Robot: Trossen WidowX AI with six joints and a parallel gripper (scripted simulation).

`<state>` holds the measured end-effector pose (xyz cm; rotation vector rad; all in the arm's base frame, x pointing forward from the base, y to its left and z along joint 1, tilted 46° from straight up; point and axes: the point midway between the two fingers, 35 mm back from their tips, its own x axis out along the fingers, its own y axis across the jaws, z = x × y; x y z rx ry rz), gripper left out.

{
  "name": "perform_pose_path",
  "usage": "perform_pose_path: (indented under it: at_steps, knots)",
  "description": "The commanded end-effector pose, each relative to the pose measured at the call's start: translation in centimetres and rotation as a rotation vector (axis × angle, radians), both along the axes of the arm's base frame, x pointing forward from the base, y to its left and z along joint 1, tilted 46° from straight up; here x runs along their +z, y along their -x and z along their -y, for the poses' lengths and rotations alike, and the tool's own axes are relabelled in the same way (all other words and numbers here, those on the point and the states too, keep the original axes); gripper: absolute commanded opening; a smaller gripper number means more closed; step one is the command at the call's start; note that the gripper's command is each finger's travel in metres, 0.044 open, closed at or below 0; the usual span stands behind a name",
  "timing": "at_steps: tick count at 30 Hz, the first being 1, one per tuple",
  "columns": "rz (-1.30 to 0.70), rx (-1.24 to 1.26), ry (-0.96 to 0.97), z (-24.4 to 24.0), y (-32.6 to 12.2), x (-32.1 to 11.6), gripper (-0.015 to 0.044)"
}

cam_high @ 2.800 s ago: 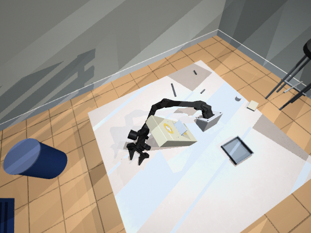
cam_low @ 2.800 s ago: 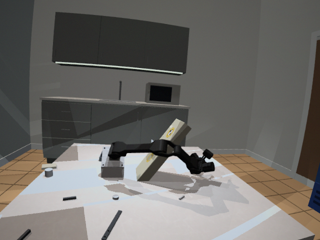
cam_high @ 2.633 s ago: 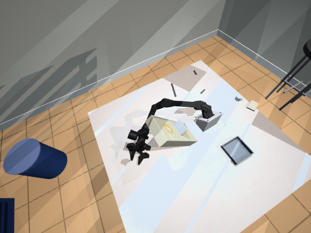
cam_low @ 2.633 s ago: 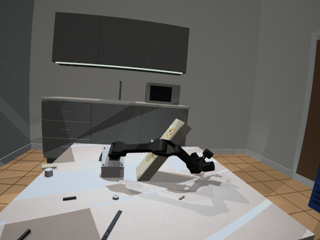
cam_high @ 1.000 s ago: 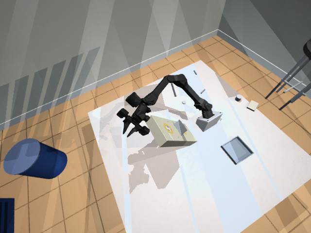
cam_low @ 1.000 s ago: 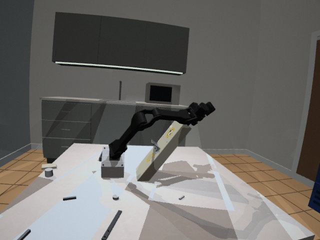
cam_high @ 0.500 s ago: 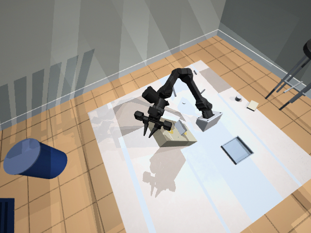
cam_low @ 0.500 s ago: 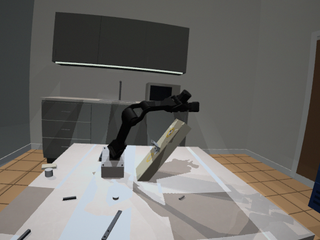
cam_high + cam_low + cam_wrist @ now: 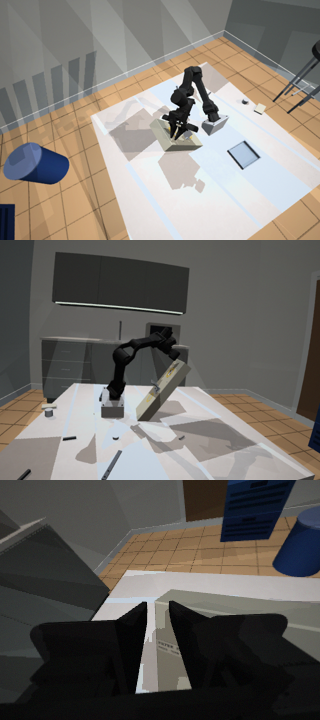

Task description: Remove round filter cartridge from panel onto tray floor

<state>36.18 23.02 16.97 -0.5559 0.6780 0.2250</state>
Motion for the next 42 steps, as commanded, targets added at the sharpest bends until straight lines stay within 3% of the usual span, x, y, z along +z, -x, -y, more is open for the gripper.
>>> perform_pose_path:
  at_steps: [1, 9, 42]
  knots:
    - [0.098, -0.377, -0.018, 4.3, 5.8, -1.7, 0.0107]
    - [0.34, -0.58, -0.061, 7.9, 9.6, -0.9, 0.0107]
    - [0.333, -0.586, -0.065, 8.8, 7.6, -2.1, 0.0107]
